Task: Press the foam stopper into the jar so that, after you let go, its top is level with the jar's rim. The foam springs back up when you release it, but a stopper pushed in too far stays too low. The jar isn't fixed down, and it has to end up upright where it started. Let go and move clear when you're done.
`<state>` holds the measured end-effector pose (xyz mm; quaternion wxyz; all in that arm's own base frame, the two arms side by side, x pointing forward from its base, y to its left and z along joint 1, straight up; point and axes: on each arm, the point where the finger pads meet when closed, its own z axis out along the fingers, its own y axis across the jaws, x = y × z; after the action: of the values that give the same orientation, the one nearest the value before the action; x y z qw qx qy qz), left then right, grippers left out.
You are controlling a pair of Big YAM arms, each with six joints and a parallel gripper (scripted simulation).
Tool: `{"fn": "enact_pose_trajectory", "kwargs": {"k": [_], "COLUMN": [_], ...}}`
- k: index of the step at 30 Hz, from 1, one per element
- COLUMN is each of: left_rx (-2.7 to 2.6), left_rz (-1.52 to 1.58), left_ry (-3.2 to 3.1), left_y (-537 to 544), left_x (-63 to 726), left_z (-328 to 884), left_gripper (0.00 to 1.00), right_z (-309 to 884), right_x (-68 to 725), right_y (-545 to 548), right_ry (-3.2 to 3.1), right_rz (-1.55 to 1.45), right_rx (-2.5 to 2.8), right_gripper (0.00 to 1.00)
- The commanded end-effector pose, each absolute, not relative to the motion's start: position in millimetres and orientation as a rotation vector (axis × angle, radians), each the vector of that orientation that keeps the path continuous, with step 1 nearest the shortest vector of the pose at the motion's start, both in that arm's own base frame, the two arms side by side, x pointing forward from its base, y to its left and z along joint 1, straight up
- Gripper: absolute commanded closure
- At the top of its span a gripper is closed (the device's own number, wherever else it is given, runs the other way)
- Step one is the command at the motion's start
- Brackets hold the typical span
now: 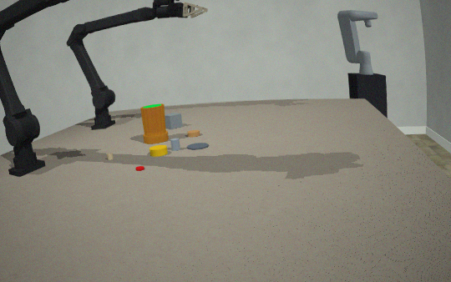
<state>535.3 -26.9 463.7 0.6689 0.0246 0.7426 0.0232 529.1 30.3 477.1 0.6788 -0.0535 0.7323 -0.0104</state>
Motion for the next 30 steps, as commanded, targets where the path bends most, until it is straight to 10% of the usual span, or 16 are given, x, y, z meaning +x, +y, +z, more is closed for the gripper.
{"fn": "enact_pose_trajectory", "kwargs": {"k": [1, 30], "left_rx": [0.001, 0.017], "left_rz": [0.010, 0.007], "left_ry": [1.623, 1.492], "left_y": [-15.9, -4.6], "left_x": [531.4, 516.6], "left_z": [475.2, 536.1], "left_gripper": [0.02, 0.02], "right_z": [489.5, 529.9], "right_x": [522.0, 520.4], "right_y": [15.8, 4.2], "right_ry": [1.597, 1.510], "right_rz": [0.009, 0.004], "right_rx": [-0.038, -0.008], "right_gripper": [1.00, 1.00]}}
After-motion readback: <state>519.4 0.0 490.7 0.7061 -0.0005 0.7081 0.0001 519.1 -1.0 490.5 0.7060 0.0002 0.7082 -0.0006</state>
